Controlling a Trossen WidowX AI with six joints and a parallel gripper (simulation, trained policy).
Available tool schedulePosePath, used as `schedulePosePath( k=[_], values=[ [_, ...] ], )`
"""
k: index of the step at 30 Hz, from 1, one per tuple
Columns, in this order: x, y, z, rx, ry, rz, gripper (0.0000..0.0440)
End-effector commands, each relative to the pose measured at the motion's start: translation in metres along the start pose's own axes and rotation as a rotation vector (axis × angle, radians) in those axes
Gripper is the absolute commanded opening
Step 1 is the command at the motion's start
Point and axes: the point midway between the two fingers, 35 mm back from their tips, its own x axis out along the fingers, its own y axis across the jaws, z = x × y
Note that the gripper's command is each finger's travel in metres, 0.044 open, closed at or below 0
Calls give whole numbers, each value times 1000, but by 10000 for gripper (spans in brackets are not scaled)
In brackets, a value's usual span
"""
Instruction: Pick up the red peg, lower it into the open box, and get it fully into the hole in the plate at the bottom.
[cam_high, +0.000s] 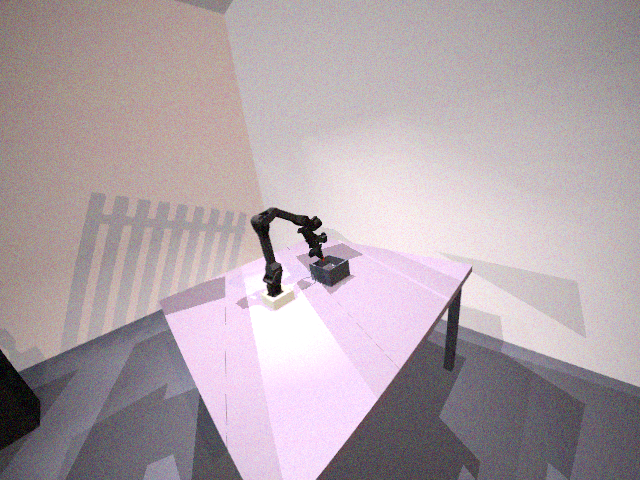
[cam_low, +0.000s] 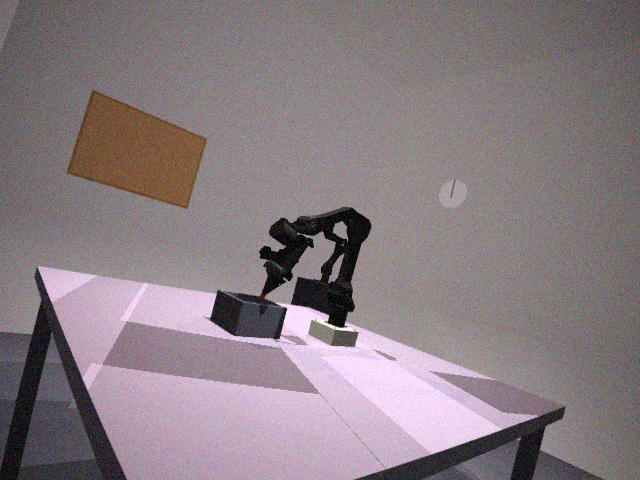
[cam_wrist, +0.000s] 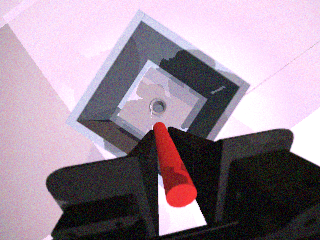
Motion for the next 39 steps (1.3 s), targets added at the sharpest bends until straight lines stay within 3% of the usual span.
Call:
schedulePosePath(
  k=[1,16,23,27,39],
  values=[
    [9,0,10,16,8,3,4],
    [48,-4,15,27,74,-28,10],
    [61,-7,16,-12,96,-52,148],
    [64,-5,20,-35,104,-70,157],
    [67,10,56,-91,60,-70,413]
  ],
)
